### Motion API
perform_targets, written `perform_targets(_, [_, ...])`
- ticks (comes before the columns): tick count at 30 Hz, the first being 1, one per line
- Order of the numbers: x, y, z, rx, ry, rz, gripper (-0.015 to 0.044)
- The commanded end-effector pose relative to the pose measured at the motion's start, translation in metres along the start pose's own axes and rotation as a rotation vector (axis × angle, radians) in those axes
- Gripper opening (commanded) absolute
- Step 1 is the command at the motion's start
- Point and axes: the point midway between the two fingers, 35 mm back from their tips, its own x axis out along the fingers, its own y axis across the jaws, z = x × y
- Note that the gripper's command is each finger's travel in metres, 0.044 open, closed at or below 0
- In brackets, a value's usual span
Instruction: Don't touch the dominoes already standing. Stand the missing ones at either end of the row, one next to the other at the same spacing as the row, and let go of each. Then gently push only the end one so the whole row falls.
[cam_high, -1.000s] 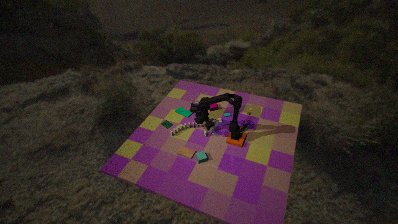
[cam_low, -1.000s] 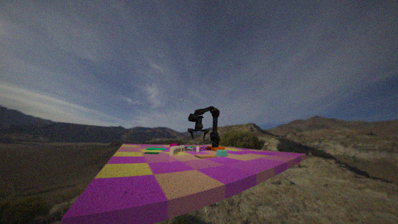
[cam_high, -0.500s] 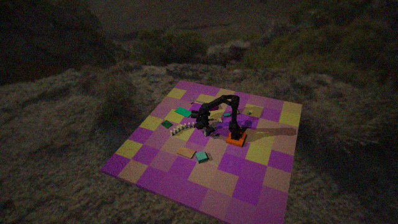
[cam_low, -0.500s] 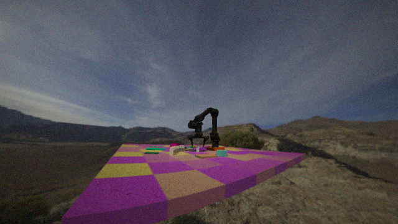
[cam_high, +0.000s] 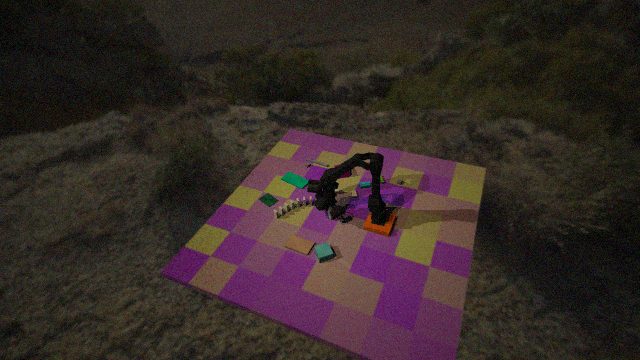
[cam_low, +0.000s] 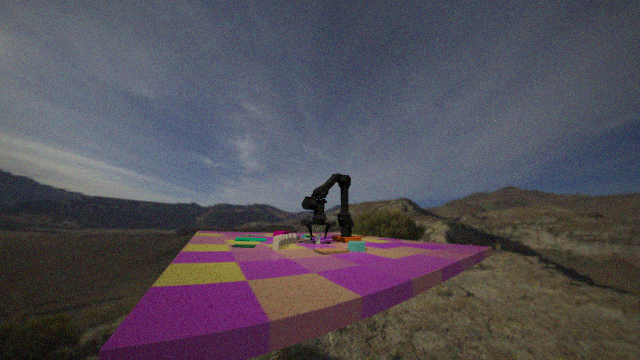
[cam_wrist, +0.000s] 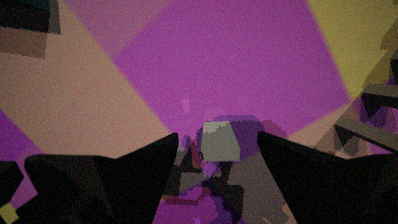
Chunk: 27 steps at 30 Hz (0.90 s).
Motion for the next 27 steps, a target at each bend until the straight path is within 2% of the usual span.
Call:
perform_targets(1, [0.001, -0.001, 0.0, 0.003, 0.001, -0.003, 0.023])
perform_targets(6, [0.001, -0.001, 0.0, 0.003, 0.001, -0.003, 0.0107])
perform_targets(16, [-0.001, -0.001, 0.0, 0.003, 0.001, -0.003, 0.0107])
perform_targets(27, [-0.133, 0.0, 0.001, 0.0, 0.0, 0.0, 0.0107])
